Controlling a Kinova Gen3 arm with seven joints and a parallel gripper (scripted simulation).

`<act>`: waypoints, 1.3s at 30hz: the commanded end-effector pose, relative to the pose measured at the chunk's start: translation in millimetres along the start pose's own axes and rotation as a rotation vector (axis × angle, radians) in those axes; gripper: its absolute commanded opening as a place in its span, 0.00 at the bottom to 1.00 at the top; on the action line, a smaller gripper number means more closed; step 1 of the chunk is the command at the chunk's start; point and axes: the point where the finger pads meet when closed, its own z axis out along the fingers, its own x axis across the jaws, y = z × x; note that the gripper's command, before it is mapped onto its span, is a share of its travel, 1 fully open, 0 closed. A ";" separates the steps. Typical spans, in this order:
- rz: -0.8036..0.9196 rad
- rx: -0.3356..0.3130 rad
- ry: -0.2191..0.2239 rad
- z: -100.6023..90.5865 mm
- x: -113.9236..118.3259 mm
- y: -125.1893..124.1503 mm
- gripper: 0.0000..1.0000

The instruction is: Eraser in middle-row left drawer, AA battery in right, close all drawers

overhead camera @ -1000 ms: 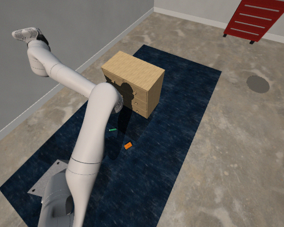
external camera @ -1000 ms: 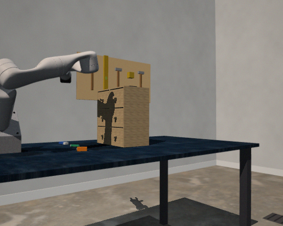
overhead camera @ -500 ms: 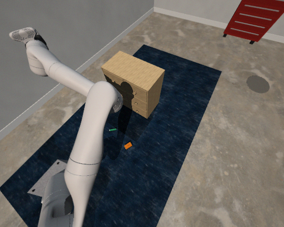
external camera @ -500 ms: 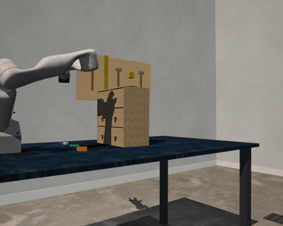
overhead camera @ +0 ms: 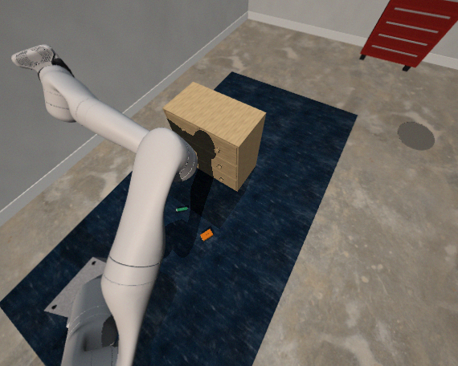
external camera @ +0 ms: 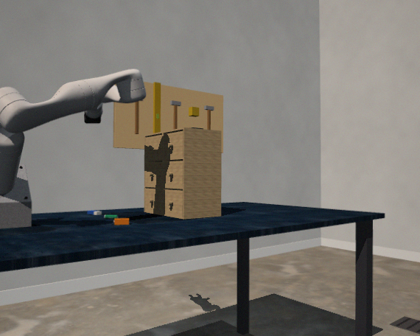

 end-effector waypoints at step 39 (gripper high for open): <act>-0.085 -0.048 -0.087 -6.8 -28.2 4.1 1.00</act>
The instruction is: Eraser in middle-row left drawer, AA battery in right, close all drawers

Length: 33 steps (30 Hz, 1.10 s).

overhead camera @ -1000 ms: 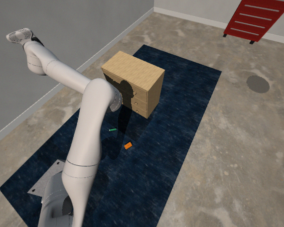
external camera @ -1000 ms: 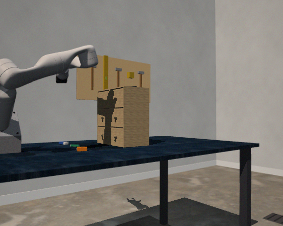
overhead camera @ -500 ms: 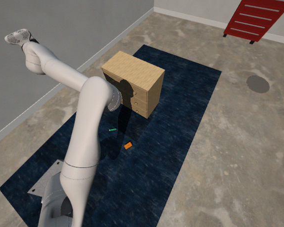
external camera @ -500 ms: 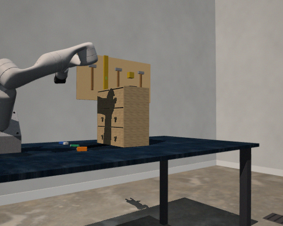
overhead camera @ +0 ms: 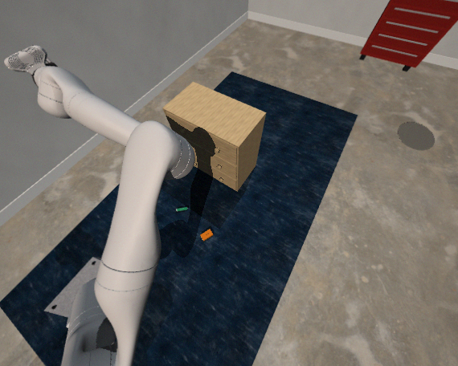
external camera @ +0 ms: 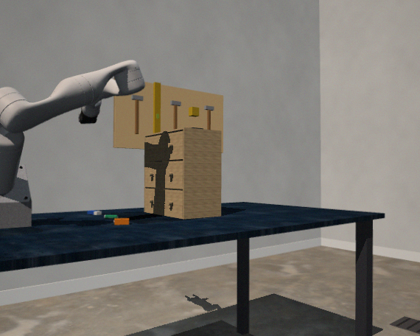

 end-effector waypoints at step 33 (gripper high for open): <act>-0.077 -0.068 -0.081 -8.9 -24.7 10.2 1.00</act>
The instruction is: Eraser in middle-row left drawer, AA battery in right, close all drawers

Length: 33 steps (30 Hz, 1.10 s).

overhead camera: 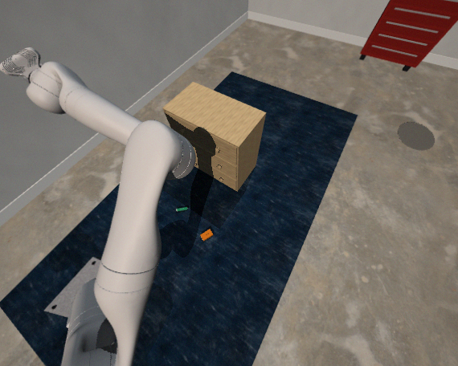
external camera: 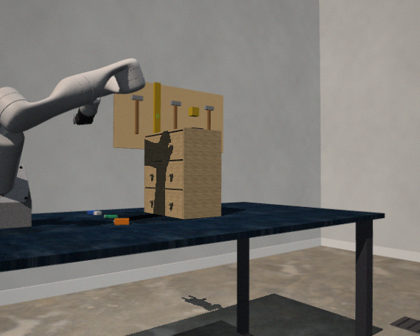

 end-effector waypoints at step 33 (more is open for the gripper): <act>-0.080 -0.109 -0.089 -15.8 -24.1 20.6 1.00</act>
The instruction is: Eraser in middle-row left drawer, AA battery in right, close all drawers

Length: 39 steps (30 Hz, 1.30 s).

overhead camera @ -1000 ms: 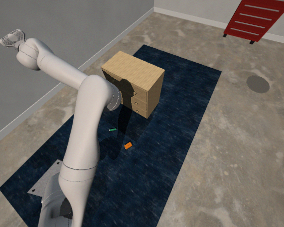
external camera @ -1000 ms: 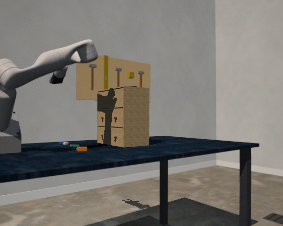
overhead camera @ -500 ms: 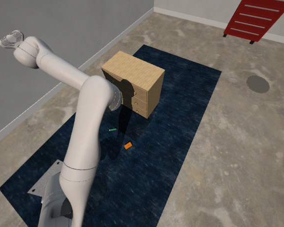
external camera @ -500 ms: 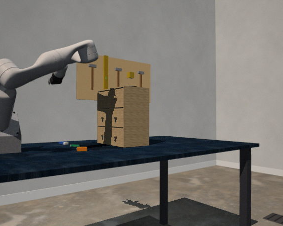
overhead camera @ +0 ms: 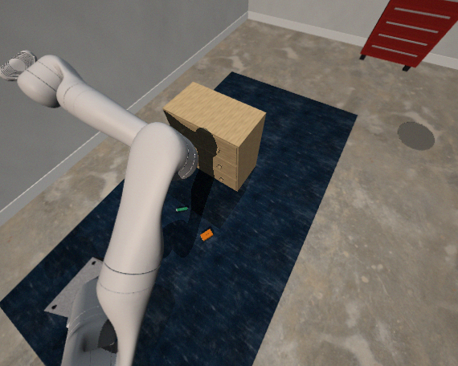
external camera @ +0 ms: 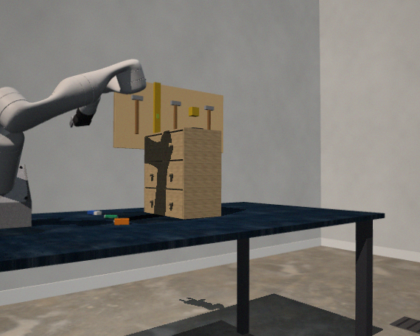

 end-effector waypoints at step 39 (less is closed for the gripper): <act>-0.080 -0.173 -0.098 -29.7 -26.0 35.8 1.00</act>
